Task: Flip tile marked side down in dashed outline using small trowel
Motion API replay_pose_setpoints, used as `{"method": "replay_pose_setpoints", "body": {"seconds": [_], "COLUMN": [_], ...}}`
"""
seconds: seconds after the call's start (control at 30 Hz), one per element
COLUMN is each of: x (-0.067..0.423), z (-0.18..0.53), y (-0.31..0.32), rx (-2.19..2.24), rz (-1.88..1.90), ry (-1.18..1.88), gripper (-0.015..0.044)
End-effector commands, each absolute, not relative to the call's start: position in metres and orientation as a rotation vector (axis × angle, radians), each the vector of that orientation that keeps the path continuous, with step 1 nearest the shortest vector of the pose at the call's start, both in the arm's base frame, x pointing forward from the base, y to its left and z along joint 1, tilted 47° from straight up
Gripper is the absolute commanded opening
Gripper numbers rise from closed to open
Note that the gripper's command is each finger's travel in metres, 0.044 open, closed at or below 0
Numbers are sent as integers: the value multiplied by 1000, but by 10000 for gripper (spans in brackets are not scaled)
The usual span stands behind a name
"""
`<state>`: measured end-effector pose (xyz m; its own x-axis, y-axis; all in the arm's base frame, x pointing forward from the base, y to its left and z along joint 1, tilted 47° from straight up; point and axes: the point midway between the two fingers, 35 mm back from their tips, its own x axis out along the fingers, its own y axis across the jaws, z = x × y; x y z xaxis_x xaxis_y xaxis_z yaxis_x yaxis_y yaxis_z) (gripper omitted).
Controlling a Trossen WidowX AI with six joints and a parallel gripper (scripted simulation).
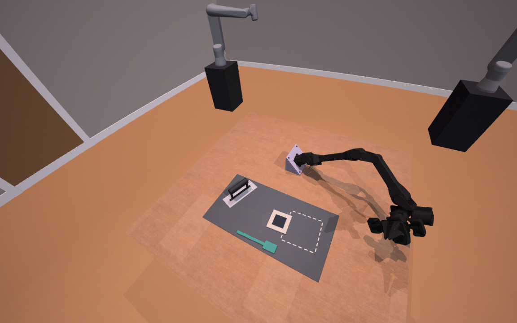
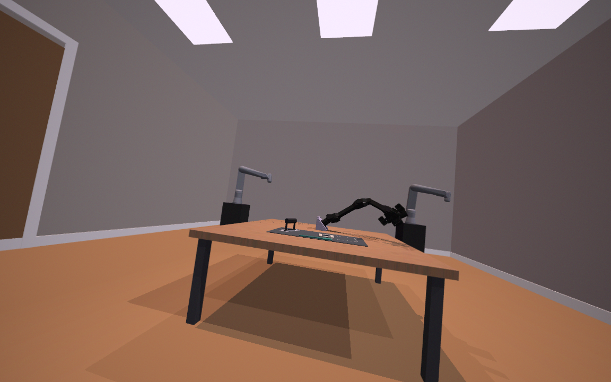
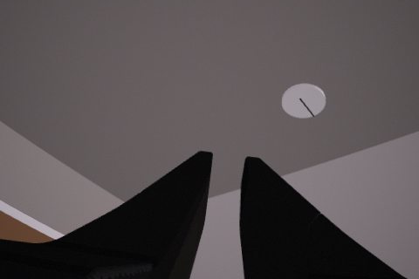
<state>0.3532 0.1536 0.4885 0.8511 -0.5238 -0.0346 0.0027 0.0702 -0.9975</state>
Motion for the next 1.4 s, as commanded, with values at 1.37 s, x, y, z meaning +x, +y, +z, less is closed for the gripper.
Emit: {"method": "replay_pose_setpoints", "body": {"seconds": [1.37], "x": [503], "z": [300], "y": [38], "rx": [-1473], "rz": [-74], "ry": [888], "gripper": [270]}}
